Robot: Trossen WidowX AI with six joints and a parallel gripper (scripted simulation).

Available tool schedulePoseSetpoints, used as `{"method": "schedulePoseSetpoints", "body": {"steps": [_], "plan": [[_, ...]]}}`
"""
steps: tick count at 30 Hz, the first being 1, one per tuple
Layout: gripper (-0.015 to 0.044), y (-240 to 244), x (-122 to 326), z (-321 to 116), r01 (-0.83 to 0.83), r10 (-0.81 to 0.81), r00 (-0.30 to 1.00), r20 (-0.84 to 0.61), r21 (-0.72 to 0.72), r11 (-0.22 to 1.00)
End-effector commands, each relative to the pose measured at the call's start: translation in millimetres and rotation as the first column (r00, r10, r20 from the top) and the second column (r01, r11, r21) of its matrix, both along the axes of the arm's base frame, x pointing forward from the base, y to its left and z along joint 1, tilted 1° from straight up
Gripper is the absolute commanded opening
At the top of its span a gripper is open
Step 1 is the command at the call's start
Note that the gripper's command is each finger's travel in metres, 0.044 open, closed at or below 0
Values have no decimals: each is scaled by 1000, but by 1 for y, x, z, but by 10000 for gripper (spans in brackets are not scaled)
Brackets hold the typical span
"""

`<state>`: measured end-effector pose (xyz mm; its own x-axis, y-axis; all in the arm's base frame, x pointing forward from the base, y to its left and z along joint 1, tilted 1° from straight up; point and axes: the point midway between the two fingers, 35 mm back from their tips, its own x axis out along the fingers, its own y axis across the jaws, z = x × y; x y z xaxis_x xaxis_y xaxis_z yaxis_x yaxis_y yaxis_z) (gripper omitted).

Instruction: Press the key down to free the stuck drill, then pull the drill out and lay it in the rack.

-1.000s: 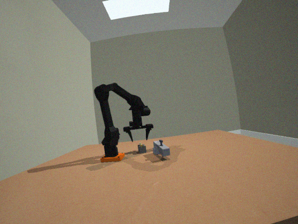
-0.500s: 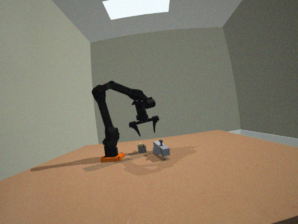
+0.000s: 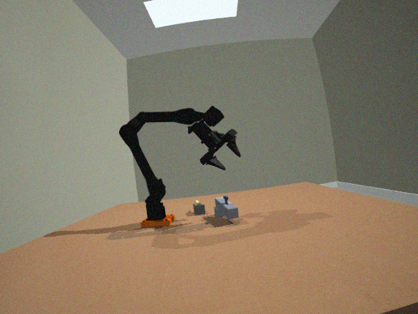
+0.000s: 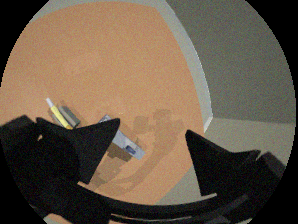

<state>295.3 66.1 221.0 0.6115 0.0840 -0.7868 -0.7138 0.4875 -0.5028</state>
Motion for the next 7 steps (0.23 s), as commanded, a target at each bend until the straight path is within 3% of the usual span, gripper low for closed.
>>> {"method": "schedulePoseSetpoints", "body": {"steps": [1,7], "plan": [[440,-48,13,39,177,-181,972,148,41,983],[440,-116,12,90,395,-406,853,327,104,913]]}}
